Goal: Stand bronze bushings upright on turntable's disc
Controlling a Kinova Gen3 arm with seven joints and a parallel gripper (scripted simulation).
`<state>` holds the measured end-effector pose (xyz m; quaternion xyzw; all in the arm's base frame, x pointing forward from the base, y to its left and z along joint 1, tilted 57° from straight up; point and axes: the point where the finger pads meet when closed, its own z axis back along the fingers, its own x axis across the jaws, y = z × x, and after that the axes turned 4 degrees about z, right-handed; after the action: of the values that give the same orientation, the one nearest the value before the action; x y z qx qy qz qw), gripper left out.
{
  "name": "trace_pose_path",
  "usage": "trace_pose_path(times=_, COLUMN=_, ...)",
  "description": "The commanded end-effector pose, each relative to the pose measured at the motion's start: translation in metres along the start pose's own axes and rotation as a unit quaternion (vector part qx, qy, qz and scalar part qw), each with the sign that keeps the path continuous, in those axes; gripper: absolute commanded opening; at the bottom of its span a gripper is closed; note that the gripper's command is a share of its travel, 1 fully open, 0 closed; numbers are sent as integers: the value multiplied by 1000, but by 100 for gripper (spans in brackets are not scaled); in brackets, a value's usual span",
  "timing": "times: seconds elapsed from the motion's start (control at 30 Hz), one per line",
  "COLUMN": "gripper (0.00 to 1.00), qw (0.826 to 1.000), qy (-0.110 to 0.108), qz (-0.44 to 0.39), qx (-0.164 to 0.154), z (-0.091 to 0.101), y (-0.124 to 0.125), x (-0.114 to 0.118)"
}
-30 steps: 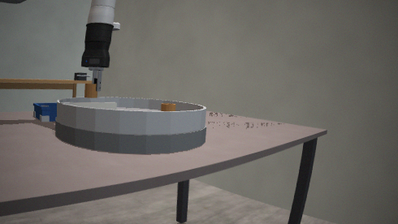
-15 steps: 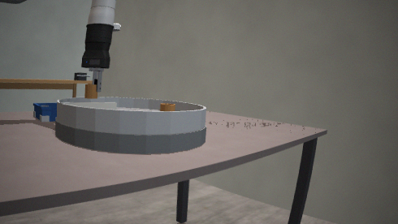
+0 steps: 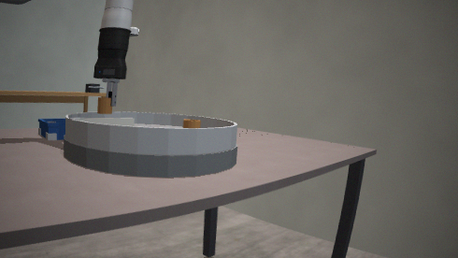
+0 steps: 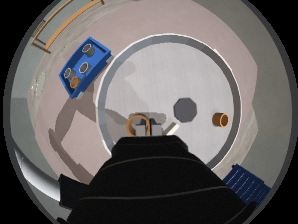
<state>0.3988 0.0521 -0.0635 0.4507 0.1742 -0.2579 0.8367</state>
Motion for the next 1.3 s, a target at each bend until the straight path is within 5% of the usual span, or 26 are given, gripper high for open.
trace_pose_path(times=0.0, gripper=0, qw=1000, qy=-3, qz=1, qx=1, z=-1, y=2, x=3)
trace_pose_path(times=1.27, gripper=0, qw=1000, qy=-3, qz=1, qx=1, z=-1, y=3, x=6)
